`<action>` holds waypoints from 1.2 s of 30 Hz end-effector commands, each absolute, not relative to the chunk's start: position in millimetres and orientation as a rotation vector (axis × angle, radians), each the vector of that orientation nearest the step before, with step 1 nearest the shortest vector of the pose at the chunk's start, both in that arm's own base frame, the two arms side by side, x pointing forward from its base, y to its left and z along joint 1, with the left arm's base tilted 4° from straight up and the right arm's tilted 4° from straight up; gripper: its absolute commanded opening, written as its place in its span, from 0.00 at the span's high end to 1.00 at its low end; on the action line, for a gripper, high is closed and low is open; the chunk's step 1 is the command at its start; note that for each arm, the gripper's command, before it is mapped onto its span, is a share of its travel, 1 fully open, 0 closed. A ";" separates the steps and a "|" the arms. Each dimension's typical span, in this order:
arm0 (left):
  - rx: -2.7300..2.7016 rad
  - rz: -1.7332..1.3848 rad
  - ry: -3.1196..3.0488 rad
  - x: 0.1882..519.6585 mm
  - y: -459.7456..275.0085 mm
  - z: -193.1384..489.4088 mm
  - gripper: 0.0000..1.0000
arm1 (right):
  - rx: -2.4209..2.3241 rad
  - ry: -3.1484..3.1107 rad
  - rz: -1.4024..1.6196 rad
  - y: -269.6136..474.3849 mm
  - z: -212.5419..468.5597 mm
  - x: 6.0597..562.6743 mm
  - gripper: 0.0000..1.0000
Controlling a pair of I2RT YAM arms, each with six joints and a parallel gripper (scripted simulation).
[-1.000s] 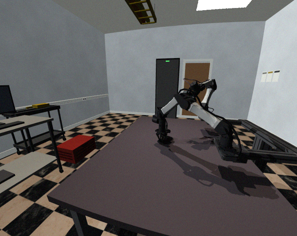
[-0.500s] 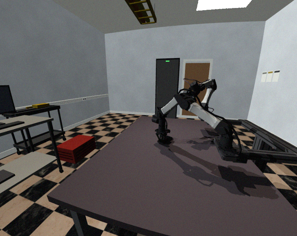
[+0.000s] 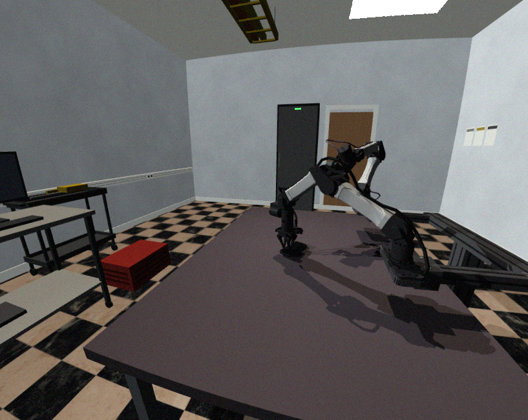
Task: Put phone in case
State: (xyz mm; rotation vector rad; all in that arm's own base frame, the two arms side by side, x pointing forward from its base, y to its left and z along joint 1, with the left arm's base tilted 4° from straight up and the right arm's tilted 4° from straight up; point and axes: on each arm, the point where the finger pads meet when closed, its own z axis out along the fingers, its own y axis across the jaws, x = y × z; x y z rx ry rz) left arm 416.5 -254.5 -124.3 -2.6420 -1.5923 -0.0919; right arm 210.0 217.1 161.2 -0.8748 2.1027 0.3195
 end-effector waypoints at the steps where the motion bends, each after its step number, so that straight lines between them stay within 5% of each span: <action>1: -2.630 -0.096 -1.602 416.3 -256.8 -118.6 0.65 | -0.874 2.061 0.341 222.4 168.9 210.9 0.00; 36: -2.656 -0.102 -1.593 361.4 -349.7 -117.9 0.65 | -0.874 2.061 0.341 222.4 168.9 210.9 0.00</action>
